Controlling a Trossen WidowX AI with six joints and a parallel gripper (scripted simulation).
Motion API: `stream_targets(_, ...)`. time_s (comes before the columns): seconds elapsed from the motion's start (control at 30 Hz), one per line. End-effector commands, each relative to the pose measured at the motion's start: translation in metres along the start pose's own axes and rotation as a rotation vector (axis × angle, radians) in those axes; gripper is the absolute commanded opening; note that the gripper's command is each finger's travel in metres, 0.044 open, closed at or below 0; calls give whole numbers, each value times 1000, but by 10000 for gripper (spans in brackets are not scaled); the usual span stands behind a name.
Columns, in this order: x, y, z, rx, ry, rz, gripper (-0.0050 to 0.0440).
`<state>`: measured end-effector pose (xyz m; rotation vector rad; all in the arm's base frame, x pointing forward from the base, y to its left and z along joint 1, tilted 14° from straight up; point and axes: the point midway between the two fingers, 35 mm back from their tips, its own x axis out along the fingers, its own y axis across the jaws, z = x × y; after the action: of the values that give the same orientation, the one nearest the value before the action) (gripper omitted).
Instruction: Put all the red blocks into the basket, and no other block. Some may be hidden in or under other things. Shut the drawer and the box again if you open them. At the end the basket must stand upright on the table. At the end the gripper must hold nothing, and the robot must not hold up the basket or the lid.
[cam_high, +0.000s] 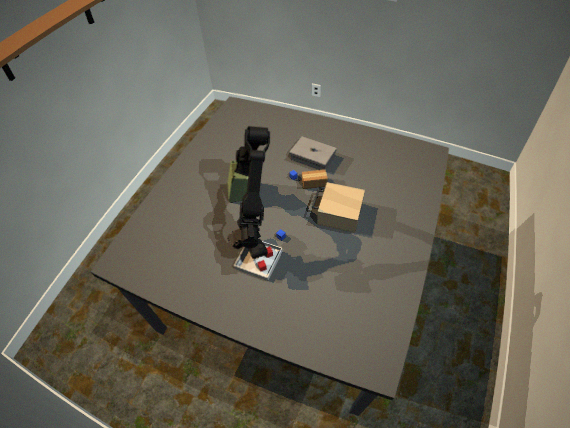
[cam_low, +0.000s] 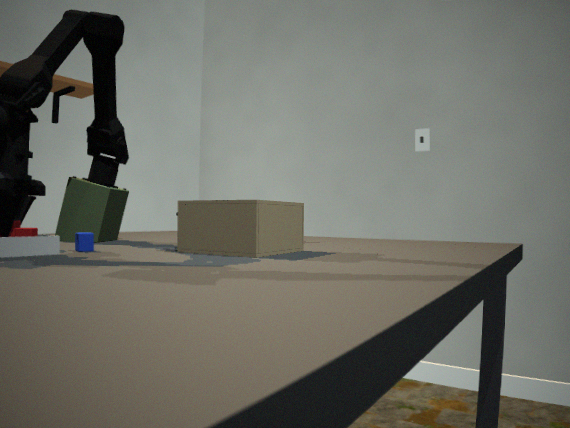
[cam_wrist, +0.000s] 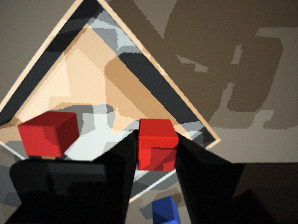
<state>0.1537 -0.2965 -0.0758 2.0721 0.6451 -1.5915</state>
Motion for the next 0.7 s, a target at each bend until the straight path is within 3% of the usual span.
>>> stream_targets(0.0, 5, -1, -1, 4, 4, -6, 0)
stream_targets(0.3, 10, -1, -1, 4, 4, -6, 0)
stream_targets(0.33, 10, -1, -1, 4, 4, -6, 193)
stream_targets(0.67, 10, -1, -1, 4, 4, -6, 193)
